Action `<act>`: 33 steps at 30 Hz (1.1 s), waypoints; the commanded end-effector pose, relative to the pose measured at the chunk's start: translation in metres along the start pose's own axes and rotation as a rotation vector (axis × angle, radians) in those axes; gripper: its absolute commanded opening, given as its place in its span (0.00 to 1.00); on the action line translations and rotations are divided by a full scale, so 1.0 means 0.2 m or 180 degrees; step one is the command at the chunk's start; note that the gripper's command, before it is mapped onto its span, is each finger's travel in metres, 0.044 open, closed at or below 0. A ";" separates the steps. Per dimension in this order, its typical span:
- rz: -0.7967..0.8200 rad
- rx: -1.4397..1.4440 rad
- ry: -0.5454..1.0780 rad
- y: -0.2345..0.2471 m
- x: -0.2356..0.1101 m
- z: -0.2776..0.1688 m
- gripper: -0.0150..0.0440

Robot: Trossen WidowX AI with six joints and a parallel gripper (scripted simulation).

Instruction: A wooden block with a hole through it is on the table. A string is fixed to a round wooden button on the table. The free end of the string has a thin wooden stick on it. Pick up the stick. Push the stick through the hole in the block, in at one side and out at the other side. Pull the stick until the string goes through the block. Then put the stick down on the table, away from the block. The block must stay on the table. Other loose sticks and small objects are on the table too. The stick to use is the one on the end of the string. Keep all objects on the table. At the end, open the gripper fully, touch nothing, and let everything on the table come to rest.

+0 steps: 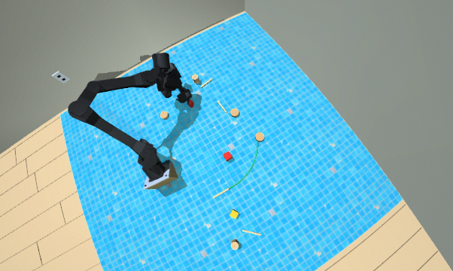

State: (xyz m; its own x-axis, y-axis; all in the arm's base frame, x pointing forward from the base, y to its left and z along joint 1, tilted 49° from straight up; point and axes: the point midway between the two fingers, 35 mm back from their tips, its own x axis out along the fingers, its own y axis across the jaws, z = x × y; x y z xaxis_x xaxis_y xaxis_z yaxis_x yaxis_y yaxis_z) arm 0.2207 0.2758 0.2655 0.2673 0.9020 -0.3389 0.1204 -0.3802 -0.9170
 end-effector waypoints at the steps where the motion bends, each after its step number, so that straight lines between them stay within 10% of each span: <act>1: 0.0429 0.0572 0.0239 0.23 -0.02 -0.20 1.00; 20: 0.1928 0.4144 0.0341 1.64 -0.55 -0.48 1.00; 33: 0.1788 0.5364 0.0069 1.88 -0.76 -0.36 1.00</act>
State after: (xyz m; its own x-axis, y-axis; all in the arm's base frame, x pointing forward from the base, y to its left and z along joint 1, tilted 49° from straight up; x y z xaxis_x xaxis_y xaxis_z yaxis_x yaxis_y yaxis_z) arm 0.2922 -0.0171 -0.0128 -0.0594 0.7339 -0.6767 -0.9961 0.0007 0.0882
